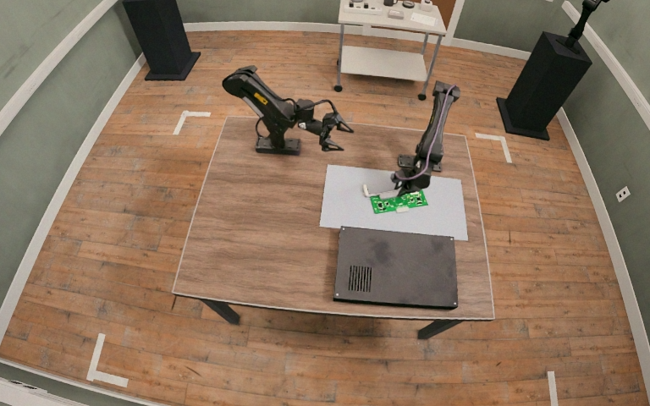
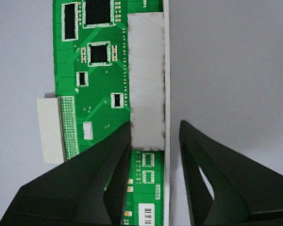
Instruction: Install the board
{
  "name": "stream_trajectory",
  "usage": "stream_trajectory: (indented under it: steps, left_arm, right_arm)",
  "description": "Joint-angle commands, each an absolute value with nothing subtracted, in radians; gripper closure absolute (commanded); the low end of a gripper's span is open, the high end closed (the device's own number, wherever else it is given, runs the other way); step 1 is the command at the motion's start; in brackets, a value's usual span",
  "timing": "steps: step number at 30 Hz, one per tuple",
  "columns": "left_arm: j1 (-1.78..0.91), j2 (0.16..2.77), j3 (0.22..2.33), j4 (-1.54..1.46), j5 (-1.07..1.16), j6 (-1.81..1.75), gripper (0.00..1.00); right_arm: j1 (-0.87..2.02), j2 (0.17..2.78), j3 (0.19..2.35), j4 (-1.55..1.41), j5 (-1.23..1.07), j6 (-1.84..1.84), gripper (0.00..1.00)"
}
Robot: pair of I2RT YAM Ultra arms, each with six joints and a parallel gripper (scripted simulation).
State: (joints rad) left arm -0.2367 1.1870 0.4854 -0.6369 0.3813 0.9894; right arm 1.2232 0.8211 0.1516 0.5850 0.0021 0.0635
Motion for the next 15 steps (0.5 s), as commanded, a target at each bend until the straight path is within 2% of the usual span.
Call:
stream_trajectory:
  steps: [1, 13, 14, 15]
  left_arm:
    - [-0.249, 1.209, 0.482, -0.622, 0.383, 0.980, 0.65]
    - [-0.243, 1.201, 0.488, -0.633, 0.382, 0.986, 0.82]
    - [-0.243, 1.201, 0.488, -0.633, 0.382, 0.986, 0.94]
    - [-0.243, 1.201, 0.488, -0.633, 0.382, 0.986, 1.00]
  right_arm:
    - [1.232, 0.801, 0.141, 0.598, -0.006, 0.060, 0.00]
    - [1.226, 0.809, 0.152, 0.597, -0.005, 0.060, 0.00]
    - [1.226, 0.809, 0.152, 0.597, -0.005, 0.060, 0.00]
    - [1.226, 0.809, 0.152, 0.597, -0.005, 0.060, 0.00]
